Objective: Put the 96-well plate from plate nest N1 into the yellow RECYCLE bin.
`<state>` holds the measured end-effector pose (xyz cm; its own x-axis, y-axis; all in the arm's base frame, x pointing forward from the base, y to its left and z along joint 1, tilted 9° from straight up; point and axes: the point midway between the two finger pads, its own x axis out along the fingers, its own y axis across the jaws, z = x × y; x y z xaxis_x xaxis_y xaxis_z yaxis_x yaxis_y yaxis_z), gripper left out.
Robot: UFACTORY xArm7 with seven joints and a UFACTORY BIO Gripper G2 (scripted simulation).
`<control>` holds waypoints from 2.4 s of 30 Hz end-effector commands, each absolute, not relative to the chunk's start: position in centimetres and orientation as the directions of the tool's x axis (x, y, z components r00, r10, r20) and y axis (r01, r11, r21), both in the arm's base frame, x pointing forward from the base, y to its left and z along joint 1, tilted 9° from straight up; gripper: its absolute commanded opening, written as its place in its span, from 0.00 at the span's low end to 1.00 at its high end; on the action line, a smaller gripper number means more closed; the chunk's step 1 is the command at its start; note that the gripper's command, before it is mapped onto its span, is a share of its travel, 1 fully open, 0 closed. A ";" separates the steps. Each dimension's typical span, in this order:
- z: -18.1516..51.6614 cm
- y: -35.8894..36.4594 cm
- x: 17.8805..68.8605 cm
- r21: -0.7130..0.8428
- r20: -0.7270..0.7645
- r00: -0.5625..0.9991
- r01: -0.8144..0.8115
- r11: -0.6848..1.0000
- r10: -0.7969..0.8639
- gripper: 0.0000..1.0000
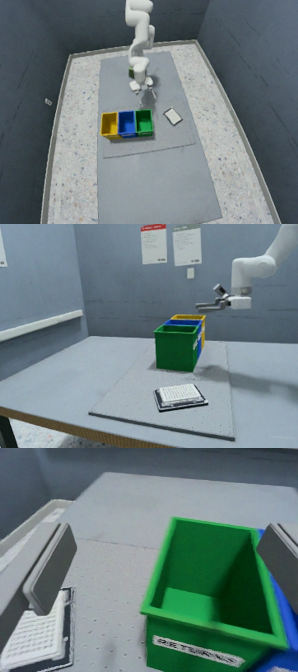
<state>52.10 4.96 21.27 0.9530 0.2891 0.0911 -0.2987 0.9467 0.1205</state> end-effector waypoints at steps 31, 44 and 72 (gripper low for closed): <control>20.3 20.0 54.8 0.097 0.126 0.848 -0.527 0.844 0.515 0.37; 19.9 25.4 55.6 0.097 0.127 0.848 -0.527 0.844 0.515 0.37; 18.6 28.7 56.2 0.097 0.127 0.848 -0.527 0.844 0.515 0.37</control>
<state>56.07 28.57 18.91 0.8483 0.5151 0.1228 -0.5269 0.8442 0.0982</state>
